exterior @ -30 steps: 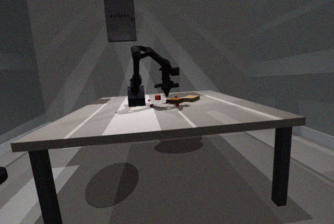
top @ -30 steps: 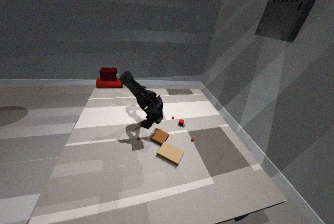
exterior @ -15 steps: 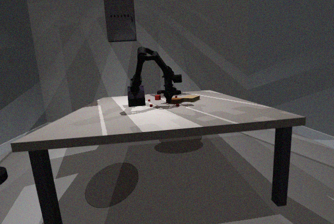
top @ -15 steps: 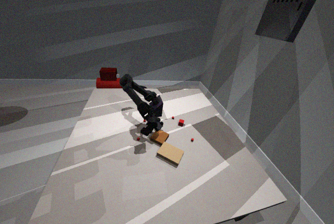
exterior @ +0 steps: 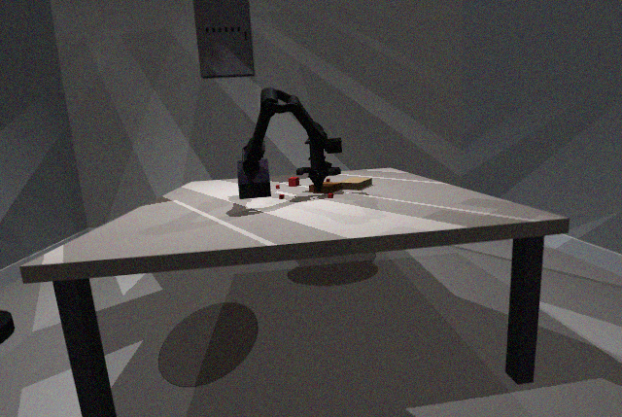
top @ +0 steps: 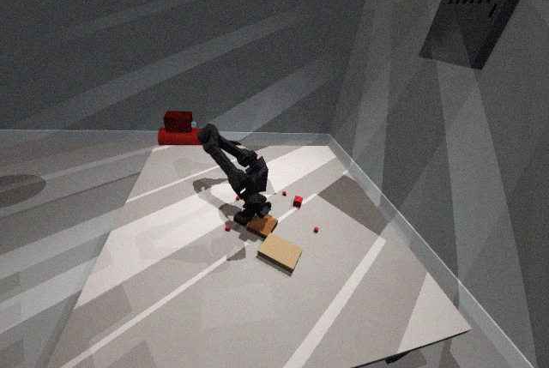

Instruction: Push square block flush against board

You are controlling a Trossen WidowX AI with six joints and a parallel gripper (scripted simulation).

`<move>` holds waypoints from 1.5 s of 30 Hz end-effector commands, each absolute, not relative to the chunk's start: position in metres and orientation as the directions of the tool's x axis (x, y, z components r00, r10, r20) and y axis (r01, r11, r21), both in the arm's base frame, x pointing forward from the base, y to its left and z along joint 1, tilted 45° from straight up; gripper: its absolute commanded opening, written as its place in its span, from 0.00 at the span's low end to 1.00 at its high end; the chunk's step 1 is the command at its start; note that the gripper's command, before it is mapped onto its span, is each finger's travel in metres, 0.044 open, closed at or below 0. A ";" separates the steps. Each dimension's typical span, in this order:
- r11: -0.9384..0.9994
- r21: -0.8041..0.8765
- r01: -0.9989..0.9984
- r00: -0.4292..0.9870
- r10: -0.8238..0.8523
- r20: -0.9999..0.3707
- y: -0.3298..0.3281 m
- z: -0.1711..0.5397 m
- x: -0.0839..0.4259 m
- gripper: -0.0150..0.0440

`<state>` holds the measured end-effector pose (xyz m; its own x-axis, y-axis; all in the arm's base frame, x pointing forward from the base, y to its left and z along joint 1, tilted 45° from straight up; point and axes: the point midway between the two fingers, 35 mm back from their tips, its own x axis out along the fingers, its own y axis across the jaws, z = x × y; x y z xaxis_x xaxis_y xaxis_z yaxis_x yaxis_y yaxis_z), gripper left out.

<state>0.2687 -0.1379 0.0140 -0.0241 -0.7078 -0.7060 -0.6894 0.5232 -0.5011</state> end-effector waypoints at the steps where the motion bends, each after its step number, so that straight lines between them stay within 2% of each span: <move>1: 0.527 -0.496 -0.690 -0.032 -0.707 -0.706 -0.136 0.009 0.272 0.25; 45: 0.528 -0.497 -0.689 -0.031 -0.705 -0.708 -0.102 -0.026 0.323 0.25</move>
<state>0.3213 -0.1052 -0.0190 -0.0228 -0.7098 -0.7040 -0.6875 0.5224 -0.5044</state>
